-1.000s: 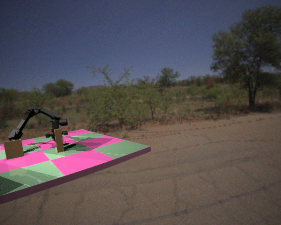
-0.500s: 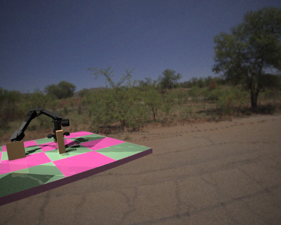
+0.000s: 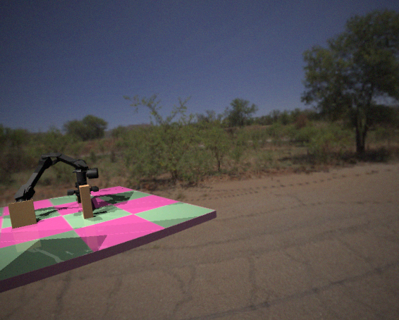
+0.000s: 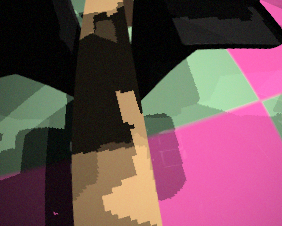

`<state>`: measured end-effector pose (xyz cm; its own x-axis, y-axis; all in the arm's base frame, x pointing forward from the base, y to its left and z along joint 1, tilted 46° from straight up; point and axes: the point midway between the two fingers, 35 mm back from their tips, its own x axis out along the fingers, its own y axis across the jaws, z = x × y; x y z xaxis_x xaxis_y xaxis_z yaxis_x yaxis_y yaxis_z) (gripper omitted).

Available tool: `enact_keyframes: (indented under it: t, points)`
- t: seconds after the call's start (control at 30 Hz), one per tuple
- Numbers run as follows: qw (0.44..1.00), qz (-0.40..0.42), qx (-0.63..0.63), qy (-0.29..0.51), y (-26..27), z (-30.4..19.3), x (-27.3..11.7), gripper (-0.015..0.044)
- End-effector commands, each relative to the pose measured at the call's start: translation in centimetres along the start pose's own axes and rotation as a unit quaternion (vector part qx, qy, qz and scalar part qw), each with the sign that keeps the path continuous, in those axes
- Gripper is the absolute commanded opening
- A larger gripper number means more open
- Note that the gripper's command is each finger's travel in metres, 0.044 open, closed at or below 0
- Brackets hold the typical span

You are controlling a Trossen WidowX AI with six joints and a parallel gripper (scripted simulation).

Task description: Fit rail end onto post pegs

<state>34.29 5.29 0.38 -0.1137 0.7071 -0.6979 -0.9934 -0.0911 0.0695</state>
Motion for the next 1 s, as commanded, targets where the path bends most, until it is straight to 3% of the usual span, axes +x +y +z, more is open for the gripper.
enact_keyframes:
  t: [0.0, 0.97]
  points:
    - [1.000, -0.008, 0.000, -0.004, -0.3, 0.0, -0.6, 0.0000]
    - [1.000, -0.008, 0.000, -0.004, -0.3, 0.0, -2.1, 0.0000]
